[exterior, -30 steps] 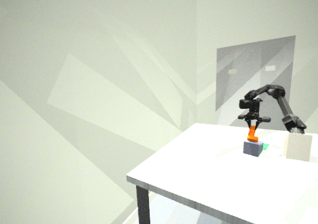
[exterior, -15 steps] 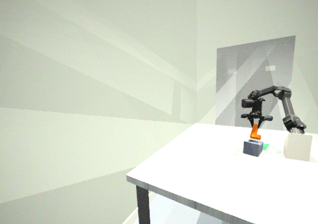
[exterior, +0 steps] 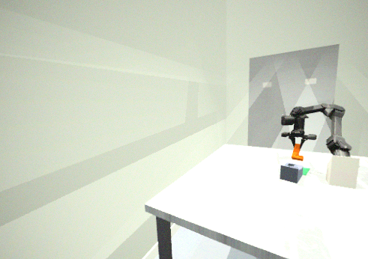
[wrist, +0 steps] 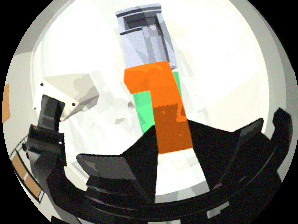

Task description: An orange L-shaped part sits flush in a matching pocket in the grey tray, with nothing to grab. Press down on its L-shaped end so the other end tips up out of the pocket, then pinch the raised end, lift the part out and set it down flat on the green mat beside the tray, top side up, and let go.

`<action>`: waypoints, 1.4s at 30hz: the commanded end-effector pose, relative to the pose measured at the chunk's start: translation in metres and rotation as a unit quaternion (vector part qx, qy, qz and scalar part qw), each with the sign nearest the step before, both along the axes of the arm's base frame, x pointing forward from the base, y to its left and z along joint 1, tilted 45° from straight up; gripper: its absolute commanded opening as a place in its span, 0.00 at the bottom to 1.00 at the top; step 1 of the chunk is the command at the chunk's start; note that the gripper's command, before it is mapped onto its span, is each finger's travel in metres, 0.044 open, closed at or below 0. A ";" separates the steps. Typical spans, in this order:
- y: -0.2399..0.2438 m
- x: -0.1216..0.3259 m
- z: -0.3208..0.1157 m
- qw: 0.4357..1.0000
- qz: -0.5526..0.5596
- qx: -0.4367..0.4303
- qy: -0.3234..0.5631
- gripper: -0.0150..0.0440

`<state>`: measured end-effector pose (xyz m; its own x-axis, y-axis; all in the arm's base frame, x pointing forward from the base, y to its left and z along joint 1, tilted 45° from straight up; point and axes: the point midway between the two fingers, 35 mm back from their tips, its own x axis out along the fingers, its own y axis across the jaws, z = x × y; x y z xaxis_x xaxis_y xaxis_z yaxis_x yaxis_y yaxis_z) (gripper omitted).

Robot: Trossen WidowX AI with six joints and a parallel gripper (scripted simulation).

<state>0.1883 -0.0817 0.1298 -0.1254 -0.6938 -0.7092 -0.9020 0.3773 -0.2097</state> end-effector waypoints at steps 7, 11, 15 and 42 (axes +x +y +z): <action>-0.022 -0.021 0.024 1.000 0.000 -0.003 0.003 0.25; -0.022 -0.022 0.024 1.000 0.000 -0.003 0.003 0.25; -0.025 -0.022 0.021 1.000 0.000 -0.003 0.003 0.25; -0.054 -0.027 -0.008 1.000 0.000 -0.003 0.003 0.25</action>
